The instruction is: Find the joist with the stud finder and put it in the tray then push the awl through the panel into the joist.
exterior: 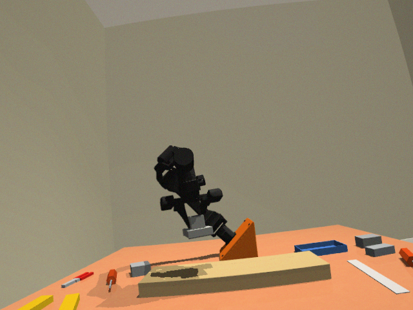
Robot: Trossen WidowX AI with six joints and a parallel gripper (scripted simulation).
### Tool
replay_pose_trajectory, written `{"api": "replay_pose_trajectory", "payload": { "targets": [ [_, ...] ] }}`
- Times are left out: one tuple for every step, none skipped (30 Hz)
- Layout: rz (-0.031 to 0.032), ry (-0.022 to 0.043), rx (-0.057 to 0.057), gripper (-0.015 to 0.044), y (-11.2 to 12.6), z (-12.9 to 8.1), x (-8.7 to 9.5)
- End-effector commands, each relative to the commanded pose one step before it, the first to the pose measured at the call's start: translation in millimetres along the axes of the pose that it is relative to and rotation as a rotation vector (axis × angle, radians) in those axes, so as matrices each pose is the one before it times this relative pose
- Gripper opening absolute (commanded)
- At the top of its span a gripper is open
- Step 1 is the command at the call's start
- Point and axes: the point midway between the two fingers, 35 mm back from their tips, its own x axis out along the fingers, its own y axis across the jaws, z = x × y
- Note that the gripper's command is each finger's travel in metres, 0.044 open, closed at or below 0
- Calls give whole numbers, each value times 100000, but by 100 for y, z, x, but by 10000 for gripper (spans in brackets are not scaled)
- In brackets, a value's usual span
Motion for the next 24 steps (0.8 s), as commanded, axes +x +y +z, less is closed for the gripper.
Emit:
{"api": "replay_pose_trajectory", "payload": {
  "targets": [
    [4844, -2006, -9309, 0, 3839, 1519, 0],
    [1136, -236, -2405, 0, 975, 383, 99],
    [1119, -220, -2408, 0, 976, 382, 104],
    [1101, -205, -2409, 0, 976, 380, 110],
    [1084, -189, -2411, 0, 976, 379, 116],
    [1067, -173, -2412, 0, 976, 377, 122],
    [1050, -157, -2413, 0, 976, 376, 128],
    [1033, -140, -2414, 0, 976, 374, 134],
    [1016, -123, -2414, 0, 976, 372, 141],
    [1000, -106, -2414, 0, 975, 371, 147],
    [983, -89, -2414, 0, 974, 369, 154],
    [967, -71, -2413, 0, 974, 367, 161],
    [951, -54, -2412, 0, 972, 365, 168],
    [935, -36, -2411, 0, 971, 363, 175],
    [919, -17, -2409, 0, 970, 361, 182],
    [904, 1, -2407, 0, 968, 359, 189],
    [888, 20, -2405, 0, 967, 357, 197],
    [873, 39, -2402, 0, 965, 355, 204],
    [858, 58, -2399, 0, 963, 353, 212],
    [843, 77, -2396, 0, 961, 350, 220],
    [828, 96, -2392, 0, 958, 348, 228],
    [814, 116, -2388, 0, 956, 345, 236],
    [800, 136, -2383, 0, 953, 343, 244],
    [785, 156, -2379, 0, 950, 340, 252]
  ]
}}
